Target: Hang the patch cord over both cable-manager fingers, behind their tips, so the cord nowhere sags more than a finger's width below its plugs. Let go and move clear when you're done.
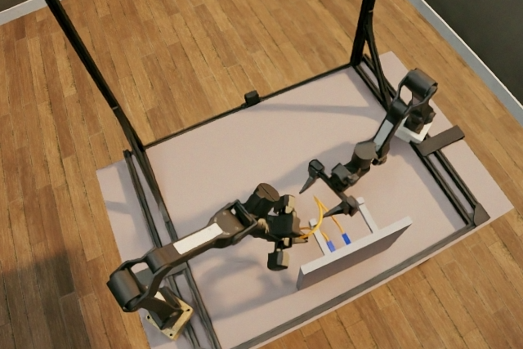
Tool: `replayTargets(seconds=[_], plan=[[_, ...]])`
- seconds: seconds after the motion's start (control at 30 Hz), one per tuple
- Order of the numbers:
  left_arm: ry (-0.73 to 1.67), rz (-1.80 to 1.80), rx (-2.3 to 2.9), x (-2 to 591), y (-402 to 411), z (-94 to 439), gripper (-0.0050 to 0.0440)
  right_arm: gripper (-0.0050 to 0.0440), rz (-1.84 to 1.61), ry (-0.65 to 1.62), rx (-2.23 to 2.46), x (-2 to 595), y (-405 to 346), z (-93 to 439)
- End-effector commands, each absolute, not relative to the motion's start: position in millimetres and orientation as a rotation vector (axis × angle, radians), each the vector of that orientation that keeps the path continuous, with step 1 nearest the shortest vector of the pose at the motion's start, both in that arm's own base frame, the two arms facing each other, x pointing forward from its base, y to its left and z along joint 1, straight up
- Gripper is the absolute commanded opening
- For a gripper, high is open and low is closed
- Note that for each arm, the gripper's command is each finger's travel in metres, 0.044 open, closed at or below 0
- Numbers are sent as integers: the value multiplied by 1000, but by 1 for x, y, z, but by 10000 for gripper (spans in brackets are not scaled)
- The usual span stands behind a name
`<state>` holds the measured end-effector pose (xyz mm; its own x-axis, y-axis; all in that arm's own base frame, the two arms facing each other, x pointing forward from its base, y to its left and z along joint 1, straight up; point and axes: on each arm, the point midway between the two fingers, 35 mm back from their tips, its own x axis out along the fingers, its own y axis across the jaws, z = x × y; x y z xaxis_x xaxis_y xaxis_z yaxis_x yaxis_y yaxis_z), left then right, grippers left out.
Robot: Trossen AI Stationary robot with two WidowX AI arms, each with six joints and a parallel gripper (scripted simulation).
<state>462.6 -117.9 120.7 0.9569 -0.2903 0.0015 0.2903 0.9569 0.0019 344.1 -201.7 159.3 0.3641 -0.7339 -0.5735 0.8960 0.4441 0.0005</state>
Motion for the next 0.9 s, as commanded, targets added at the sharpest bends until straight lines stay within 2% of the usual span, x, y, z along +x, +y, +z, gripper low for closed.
replayTargets(seconds=[0.0, 0.07, 0.57, 0.63, 0.87], plan=[[-16, -295, -4, 465, -120, 126, 440, 25, -1071, 522, 344, 345, -202, 168], [-16, -295, -4, 465, -120, 126, 440, 25, -1071, 522, 344, 345, -202, 168], [-21, -295, -2, 464, -119, 129, 80, 25, -1071, 522, 344, 345, -202, 168], [-21, -295, -2, 464, -119, 129, 80, 25, -1071, 522, 344, 345, -202, 168], [-21, -295, -2, 464, -119, 129, 33, 25, -1071, 522, 344, 345, -202, 168]])
